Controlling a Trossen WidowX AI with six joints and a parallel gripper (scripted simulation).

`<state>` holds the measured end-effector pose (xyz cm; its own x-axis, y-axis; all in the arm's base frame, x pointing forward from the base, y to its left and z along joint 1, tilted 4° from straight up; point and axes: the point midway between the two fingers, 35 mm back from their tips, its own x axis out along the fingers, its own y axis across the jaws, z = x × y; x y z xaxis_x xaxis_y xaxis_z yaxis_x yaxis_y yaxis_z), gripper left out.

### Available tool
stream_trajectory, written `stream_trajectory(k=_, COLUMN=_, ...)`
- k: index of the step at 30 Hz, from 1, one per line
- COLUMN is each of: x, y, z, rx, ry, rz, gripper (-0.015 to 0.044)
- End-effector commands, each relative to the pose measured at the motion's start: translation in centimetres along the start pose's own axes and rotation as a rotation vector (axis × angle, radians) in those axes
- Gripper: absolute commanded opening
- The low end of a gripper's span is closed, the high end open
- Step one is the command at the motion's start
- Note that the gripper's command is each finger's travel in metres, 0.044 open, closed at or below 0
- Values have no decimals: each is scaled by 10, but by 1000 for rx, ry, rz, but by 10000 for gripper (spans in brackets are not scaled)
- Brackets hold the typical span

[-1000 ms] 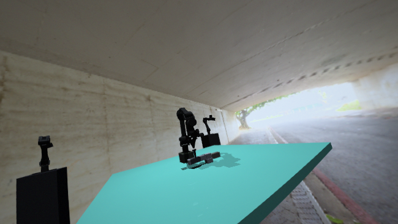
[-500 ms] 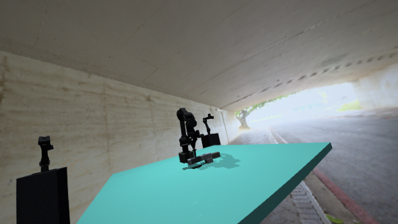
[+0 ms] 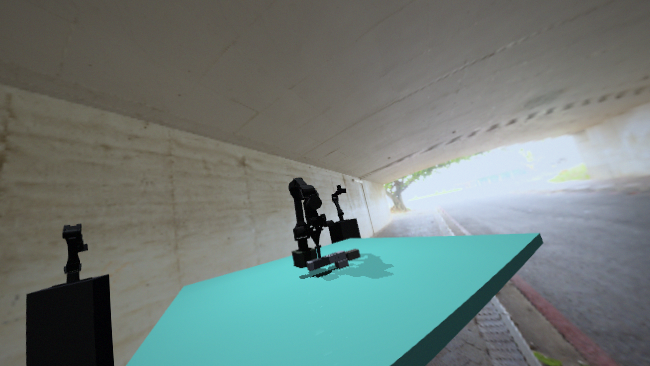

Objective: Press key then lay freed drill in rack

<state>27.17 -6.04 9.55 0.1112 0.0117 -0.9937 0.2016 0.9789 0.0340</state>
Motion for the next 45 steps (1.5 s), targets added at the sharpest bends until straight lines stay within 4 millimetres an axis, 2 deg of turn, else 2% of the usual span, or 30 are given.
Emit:
stream_trajectory(k=1, x=8, y=0, z=-4, rx=-2, ry=20, rz=3, gripper=0)
stream_trajectory(k=36, x=28, y=2, z=-10, rx=-2, ry=20, rz=3, gripper=0)
stream_trajectory(k=40, x=10, y=1, z=-5, rx=-2, ry=20, rz=3, gripper=105)
stream_trajectory(k=45, x=-39, y=0, z=0, rx=-2, ry=19, rz=3, gripper=236)
